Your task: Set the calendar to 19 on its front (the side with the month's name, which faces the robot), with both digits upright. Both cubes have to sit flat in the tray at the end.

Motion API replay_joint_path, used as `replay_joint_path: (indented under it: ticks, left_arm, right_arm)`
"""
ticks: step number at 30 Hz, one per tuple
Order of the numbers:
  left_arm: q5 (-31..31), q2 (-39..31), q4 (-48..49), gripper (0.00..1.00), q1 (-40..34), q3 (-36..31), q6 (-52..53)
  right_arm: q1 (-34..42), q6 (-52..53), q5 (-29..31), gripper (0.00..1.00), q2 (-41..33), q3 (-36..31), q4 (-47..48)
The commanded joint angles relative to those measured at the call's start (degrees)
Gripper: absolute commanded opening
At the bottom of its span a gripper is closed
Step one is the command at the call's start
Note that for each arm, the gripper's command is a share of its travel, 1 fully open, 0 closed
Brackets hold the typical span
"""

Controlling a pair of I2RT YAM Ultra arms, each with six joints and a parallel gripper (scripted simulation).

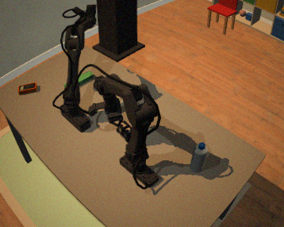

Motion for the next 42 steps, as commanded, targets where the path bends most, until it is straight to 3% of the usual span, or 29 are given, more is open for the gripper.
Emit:
replay_joint_path:
  ticks: [1,21,42]
  left_arm:
    - [-0.03,-0.48,0.23,1.00,0.01,0.28,0.01]
    - [-0.03,-0.48,0.23,1.00,0.01,0.28,0.01]
    - [-0.03,-0.48,0.23,1.00,0.01,0.28,0.01]
  right_arm:
    - [-2.26,10.52,-2.90,0.69,1.61,-0.65,2.20]
    - [-15.21,45.94,-11.14,0.69,8.94,-1.09,8.05]
    - [-15.55,47.73,-11.04,0.69,10.95,-3.53,11.98]
